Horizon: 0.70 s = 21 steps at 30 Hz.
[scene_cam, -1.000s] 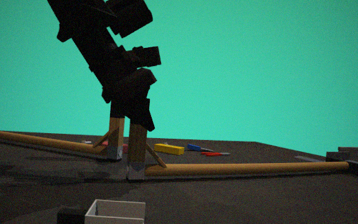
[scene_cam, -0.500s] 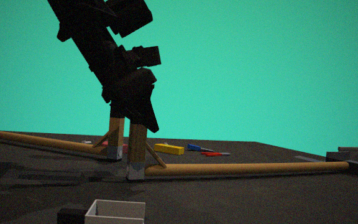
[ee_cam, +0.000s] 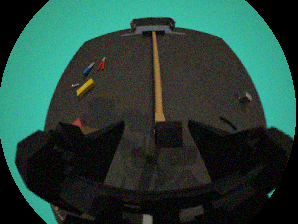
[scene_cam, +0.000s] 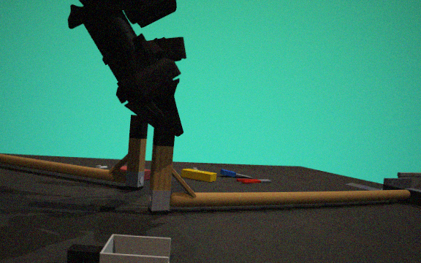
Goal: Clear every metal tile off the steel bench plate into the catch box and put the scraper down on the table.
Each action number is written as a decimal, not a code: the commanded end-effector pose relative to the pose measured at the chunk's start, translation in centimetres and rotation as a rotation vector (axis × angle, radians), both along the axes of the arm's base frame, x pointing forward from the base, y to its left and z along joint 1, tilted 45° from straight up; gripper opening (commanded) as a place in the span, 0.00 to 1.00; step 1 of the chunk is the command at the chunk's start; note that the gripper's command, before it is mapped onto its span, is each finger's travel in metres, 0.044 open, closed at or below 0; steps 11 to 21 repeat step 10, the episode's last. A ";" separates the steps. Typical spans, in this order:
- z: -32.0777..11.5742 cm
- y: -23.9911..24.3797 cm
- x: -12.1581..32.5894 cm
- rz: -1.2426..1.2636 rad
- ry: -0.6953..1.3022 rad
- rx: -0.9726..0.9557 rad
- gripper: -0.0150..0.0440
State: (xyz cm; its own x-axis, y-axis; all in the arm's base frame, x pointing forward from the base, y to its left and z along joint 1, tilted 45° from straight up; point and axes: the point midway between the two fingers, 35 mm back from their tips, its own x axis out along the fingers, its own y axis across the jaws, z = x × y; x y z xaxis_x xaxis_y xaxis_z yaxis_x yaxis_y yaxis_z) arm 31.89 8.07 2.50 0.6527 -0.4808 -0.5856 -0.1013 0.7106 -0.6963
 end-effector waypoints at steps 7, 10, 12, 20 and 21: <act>2.2 2.3 -0.7 -0.004 -0.007 0.012 1.00; 2.7 2.9 -1.1 -0.005 -0.006 0.012 1.00; 2.7 2.9 -1.1 -0.005 -0.006 0.012 1.00; 2.7 2.9 -1.1 -0.005 -0.006 0.012 1.00; 2.7 2.9 -1.1 -0.005 -0.006 0.012 1.00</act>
